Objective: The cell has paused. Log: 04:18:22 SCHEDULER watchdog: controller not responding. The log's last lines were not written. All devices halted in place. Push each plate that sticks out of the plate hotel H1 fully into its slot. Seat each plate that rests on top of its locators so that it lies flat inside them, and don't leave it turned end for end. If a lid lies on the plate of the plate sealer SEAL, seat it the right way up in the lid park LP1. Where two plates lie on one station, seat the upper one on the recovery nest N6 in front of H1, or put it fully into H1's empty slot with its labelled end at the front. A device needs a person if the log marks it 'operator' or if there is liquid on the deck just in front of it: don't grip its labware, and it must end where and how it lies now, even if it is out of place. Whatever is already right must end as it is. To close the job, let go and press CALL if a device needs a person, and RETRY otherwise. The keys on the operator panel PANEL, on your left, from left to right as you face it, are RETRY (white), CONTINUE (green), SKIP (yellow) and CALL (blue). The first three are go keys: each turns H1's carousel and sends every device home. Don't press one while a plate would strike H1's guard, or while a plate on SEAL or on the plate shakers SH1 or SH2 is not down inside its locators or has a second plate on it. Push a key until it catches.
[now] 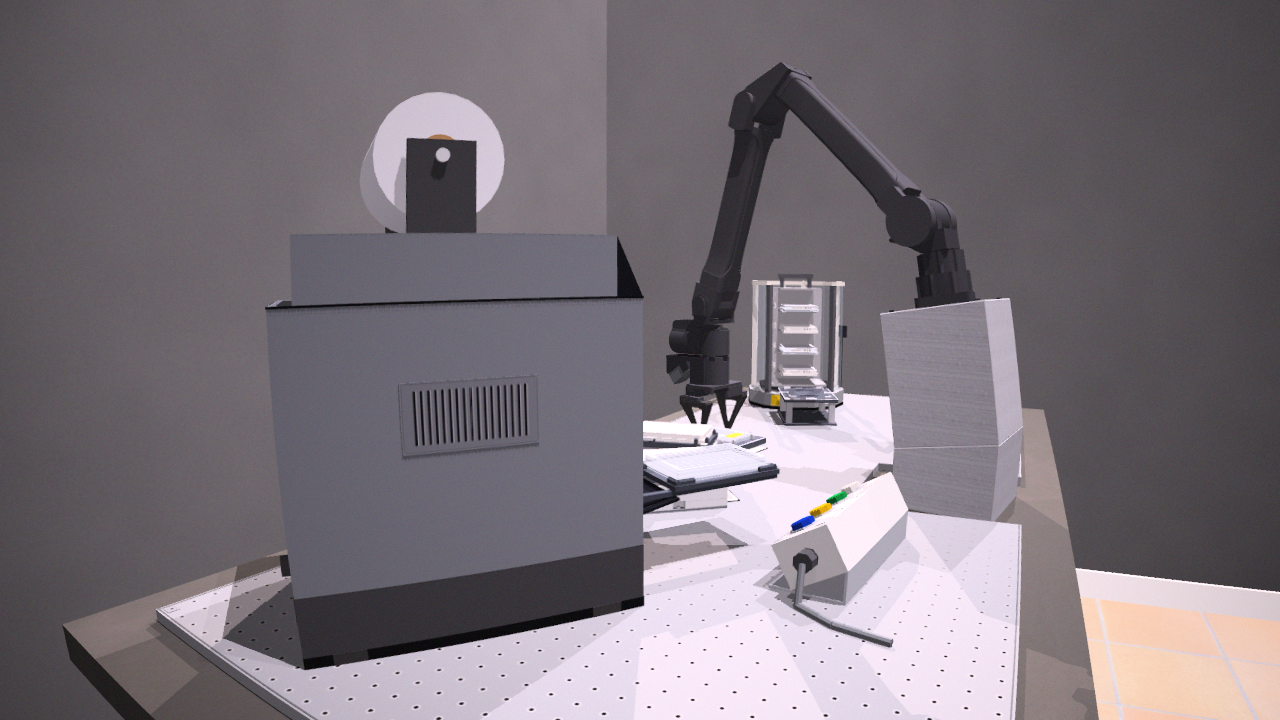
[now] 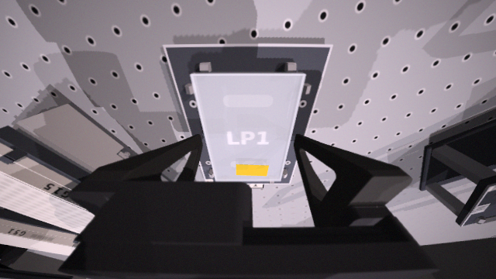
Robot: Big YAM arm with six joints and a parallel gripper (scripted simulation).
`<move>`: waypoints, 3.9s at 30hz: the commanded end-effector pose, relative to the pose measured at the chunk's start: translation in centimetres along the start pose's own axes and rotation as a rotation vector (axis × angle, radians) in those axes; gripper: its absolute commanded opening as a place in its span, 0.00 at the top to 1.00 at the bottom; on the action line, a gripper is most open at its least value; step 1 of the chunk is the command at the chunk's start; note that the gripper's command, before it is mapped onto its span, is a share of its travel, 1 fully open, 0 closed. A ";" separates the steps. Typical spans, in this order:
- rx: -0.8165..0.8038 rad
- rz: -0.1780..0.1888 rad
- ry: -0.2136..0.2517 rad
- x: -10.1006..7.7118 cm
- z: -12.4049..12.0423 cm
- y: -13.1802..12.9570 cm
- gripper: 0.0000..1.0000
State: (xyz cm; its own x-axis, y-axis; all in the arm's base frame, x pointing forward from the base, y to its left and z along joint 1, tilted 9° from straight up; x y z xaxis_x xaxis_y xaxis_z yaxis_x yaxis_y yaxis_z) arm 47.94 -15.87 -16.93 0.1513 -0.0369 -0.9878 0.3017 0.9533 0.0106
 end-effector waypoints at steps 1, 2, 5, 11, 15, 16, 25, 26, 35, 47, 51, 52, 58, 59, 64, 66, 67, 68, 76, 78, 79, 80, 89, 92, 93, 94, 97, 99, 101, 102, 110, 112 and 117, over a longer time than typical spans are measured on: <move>-0.002 0.003 -0.020 -2.1 0.7 0.6 0.00; -0.002 0.003 -0.020 -2.4 0.7 0.5 0.00; -0.002 0.003 -0.020 -3.2 0.7 0.5 0.00; -0.002 0.003 -0.020 -4.8 0.7 0.4 0.00; -0.002 0.003 -0.020 -5.3 0.6 0.4 0.00; -0.002 0.003 -0.020 -5.5 0.6 0.4 0.00; -0.001 0.001 -0.027 -4.8 1.2 0.1 0.00; -0.001 0.001 -0.027 -4.8 1.2 0.1 0.00; -0.001 0.001 -0.027 -4.8 1.2 0.1 0.00; -0.001 0.001 -0.027 -4.8 1.2 0.1 0.00; -0.001 0.001 -0.027 -4.8 1.2 0.1 0.00; -0.001 0.001 -0.027 -4.8 1.2 0.1 0.00; -0.001 0.001 -0.027 -4.8 1.2 0.1 0.00; -0.001 0.001 -0.027 -4.8 1.2 0.1 0.00; -0.001 0.001 -0.020 -6.2 0.0 -0.4 0.00; -0.001 0.001 -0.020 -6.2 0.0 -0.4 0.00; 0.000 0.001 -0.020 -6.5 0.0 -0.5 0.00; 0.000 0.001 -0.026 -6.9 0.3 -0.5 0.00; 0.000 0.001 -0.020 -8.9 -0.1 -0.5 0.00; 0.000 0.001 -0.020 -9.4 -0.1 -0.5 0.00; 0.000 0.001 -0.020 -9.7 -0.1 -0.5 0.00; 0.000 0.001 -0.020 -9.9 -0.1 -0.5 0.00; 0.001 0.001 -0.020 -11.8 -0.2 -0.5 0.00; 0.000 0.001 -0.027 -12.7 0.2 -0.5 0.00; 0.000 0.001 -0.028 -13.0 0.2 -0.5 0.00; 0.000 0.001 -0.025 -13.2 0.1 -0.5 0.00; 0.000 0.001 -0.021 -13.9 -0.2 -0.5 0.00; 0.001 0.001 -0.020 -14.2 -0.2 -0.5 0.00; 0.001 0.001 -0.020 -14.5 -0.3 -0.5 0.00; 0.000 0.001 -0.020 -14.7 -0.3 -0.5 0.00; 0.000 0.001 -0.031 -17.1 0.2 -0.5 0.00; 0.000 0.001 -0.037 -17.8 0.6 -0.5 0.00; 0.000 0.000 -0.051 -19.0 1.2 -0.5 0.00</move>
State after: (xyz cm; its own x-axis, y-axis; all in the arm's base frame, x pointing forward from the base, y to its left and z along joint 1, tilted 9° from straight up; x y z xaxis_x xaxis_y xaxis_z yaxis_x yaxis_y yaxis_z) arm 44.94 -15.06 -0.13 0.1609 -0.0408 -0.9861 0.3013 0.9535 0.0097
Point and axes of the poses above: the point where the finger pads meet when closed, its own x axis out along the fingers, its own y axis across the jaws, z = x × y, the point moved 1 cm from there along -x, back along the fingers, and after that the axes turned 4 degrees about x, right-handed, at the moved point
